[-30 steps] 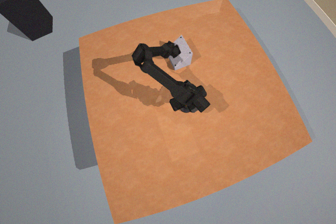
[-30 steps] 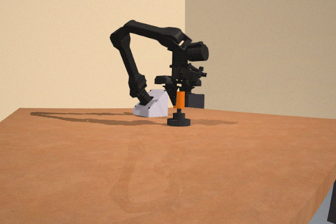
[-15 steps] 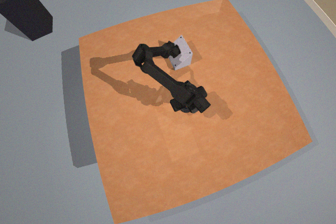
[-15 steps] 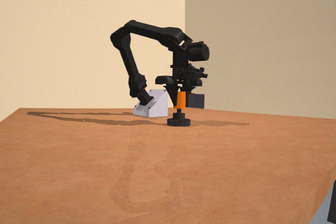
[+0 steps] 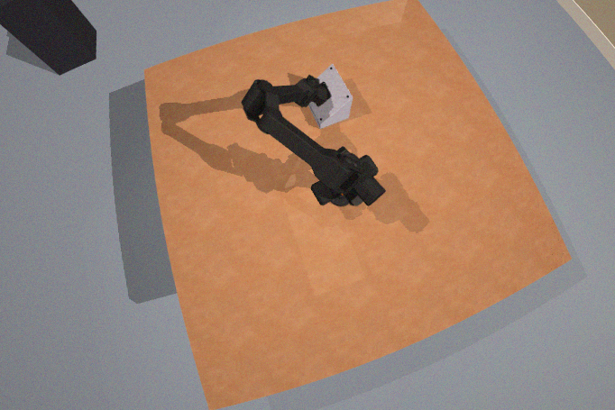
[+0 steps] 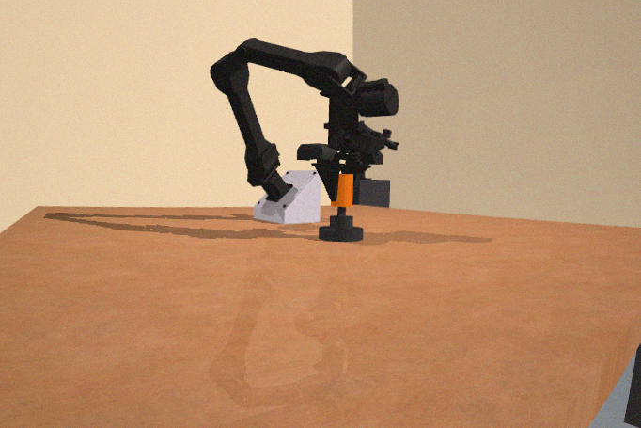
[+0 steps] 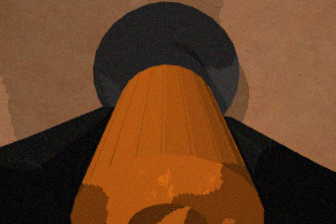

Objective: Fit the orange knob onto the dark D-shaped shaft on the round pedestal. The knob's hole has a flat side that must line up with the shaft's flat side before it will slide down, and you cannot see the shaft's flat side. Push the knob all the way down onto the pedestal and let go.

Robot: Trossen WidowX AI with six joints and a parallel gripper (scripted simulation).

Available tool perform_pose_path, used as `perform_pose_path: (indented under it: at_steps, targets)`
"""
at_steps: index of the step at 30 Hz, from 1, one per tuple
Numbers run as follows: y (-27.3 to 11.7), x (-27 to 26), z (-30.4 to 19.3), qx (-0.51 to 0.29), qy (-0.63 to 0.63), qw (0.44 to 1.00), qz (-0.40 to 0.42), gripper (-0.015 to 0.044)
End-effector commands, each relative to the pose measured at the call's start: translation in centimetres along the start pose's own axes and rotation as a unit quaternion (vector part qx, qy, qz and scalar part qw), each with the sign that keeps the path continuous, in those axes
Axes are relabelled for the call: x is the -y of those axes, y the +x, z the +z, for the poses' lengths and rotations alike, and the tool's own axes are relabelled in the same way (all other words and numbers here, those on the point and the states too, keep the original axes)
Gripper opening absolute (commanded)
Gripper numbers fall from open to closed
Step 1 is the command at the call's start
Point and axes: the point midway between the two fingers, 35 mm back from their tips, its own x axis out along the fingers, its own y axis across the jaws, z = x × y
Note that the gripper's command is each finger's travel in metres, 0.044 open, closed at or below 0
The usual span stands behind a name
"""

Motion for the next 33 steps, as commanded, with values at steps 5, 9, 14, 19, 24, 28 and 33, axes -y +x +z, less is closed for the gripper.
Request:
perform_pose_path:
  at_steps: [5,9,14,19,24,28,33]
  targets:
    - [-0.41,-0.01,-0.32,0.004,-0.069,0.998,-0.001,0.0]
    - [-0.32,0.01,-0.21,0.004,-0.069,0.998,-0.001,0.0]
    - [-0.13,0.0,-0.04,0.004,-0.069,0.998,-0.001,0.0]
    - [0.01,-0.05,0.13,0.004,-0.069,0.998,-0.001,0.0]
    - [0.21,-0.07,0.1,0.004,-0.069,0.998,-0.001,0.0]
    - [0.18,-0.08,0.06,0.004,-0.069,0.998,-0.001,0.0]
    - [-0.16,-0.13,-0.06,0.004,-0.069,0.998,-0.001,0.0]
